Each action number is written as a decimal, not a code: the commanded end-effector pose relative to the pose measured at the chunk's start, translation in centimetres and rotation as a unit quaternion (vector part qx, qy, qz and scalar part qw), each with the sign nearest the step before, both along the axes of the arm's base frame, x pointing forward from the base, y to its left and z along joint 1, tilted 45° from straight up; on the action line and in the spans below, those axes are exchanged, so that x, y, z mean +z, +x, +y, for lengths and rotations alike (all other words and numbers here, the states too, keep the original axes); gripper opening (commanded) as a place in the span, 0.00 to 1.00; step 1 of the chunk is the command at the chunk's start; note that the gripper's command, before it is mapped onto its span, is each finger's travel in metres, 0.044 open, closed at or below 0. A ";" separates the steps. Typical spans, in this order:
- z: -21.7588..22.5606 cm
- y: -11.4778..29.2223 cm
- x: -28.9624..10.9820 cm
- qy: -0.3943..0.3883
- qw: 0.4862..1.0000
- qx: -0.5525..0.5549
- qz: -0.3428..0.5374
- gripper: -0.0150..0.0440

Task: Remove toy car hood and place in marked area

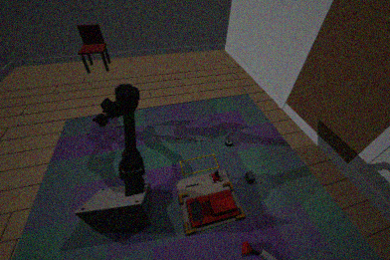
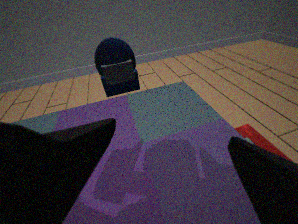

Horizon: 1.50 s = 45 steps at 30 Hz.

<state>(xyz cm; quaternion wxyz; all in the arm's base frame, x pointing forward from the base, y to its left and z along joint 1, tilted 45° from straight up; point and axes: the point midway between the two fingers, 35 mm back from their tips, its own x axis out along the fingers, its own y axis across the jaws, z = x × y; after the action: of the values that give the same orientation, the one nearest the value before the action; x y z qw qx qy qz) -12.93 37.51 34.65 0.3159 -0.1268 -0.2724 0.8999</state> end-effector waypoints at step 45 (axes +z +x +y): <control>-18.3 52.8 -17.1 -0.316 0.655 -0.644 0.236 1.00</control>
<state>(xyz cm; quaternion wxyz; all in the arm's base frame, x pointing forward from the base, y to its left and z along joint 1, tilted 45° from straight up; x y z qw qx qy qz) 38.13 22.60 20.49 0.8046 -0.1694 0.2062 0.5305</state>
